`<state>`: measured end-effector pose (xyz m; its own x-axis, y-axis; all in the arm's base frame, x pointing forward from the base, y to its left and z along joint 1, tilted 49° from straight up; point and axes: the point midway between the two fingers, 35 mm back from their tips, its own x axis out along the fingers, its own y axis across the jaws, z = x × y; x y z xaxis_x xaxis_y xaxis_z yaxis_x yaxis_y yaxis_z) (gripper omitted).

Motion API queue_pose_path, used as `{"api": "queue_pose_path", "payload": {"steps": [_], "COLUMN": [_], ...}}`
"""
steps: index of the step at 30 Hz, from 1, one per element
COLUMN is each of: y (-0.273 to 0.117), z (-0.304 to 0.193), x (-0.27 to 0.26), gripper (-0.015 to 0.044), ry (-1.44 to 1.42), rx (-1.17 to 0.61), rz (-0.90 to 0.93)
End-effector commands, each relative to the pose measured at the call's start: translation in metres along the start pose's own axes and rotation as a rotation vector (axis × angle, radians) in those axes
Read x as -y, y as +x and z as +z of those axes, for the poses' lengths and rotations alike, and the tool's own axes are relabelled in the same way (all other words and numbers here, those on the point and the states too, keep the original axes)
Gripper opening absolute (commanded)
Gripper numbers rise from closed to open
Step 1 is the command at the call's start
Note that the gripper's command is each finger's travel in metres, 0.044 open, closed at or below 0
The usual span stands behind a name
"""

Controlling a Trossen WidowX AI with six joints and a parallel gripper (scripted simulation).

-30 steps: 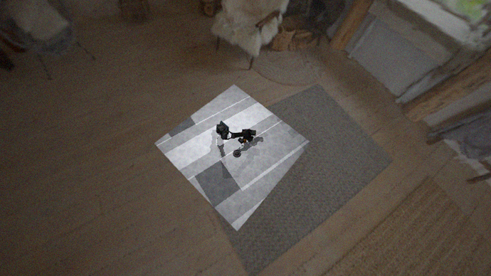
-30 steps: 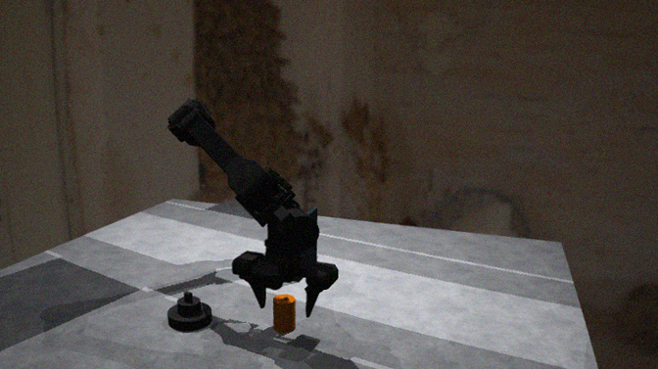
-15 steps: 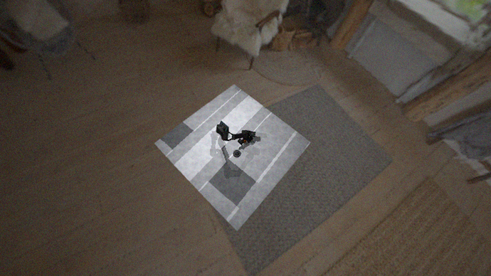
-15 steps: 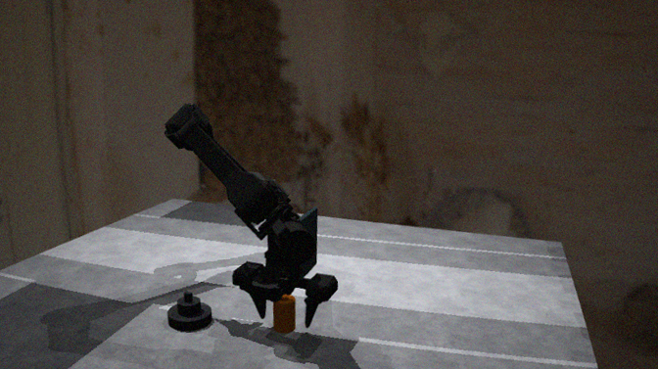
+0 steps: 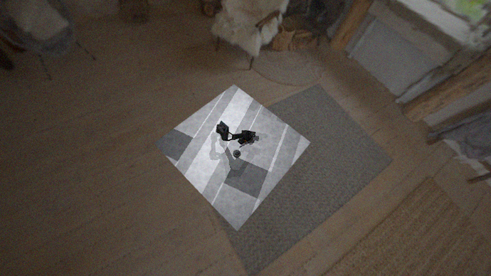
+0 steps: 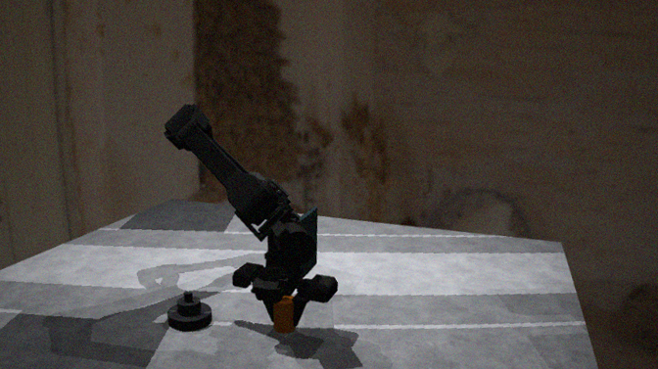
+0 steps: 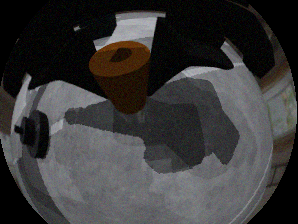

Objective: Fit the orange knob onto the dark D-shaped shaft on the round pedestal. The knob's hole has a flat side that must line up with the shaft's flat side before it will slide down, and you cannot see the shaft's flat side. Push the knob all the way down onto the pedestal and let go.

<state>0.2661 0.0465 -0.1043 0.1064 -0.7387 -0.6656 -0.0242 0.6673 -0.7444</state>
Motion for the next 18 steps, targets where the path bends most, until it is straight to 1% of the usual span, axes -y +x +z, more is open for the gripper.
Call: {"api": "queue_pose_path", "payload": {"steps": [1,4,6,18], "y": [0.000,-0.004,-0.016,-0.100], "z": [0.001,0.002,0.004,0.007], "x": [0.000,0.000,-0.002,-0.005], "gripper": [0.0131,0.0052,0.0000,0.0000], "ry": [-0.005,-0.005,-0.006,-0.008], "rx": [0.003,0.004,0.004,0.003], "rz": [-0.003,-0.001,0.002,0.010]}}
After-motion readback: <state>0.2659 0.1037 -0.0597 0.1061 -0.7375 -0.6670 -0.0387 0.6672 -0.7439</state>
